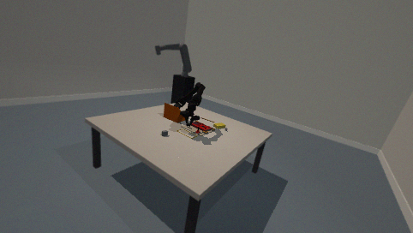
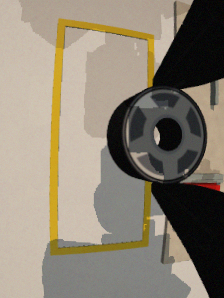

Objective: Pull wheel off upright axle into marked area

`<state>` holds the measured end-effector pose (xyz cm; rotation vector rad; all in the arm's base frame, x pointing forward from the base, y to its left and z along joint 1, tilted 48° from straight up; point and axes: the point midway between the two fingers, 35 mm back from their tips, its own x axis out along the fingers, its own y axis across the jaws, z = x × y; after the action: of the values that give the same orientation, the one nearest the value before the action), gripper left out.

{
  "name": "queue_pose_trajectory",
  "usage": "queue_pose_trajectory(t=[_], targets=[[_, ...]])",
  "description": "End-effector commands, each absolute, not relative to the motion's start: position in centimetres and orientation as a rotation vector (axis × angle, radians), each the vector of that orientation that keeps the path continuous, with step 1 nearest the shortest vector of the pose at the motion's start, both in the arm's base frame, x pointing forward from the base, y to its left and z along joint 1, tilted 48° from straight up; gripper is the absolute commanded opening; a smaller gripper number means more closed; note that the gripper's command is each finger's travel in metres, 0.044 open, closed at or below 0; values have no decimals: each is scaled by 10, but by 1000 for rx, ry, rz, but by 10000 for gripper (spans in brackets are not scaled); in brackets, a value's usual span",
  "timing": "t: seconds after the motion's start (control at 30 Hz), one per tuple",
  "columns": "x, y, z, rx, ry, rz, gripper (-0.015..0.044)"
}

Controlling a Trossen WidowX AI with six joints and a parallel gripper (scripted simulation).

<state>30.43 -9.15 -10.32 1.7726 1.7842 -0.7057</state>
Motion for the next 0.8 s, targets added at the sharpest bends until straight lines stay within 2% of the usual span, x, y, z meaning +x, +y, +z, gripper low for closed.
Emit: queue_pose_trajectory(t=[0.0,0.33,0.5,0.77], targets=[[303,-80,-116,1787,1792,-714,0],[301,-32,-158,1790,1795,-710,0],[301,-29,-161,1790,1795,-709,0],[302,-30,-157,1770,1801,-703,210]])
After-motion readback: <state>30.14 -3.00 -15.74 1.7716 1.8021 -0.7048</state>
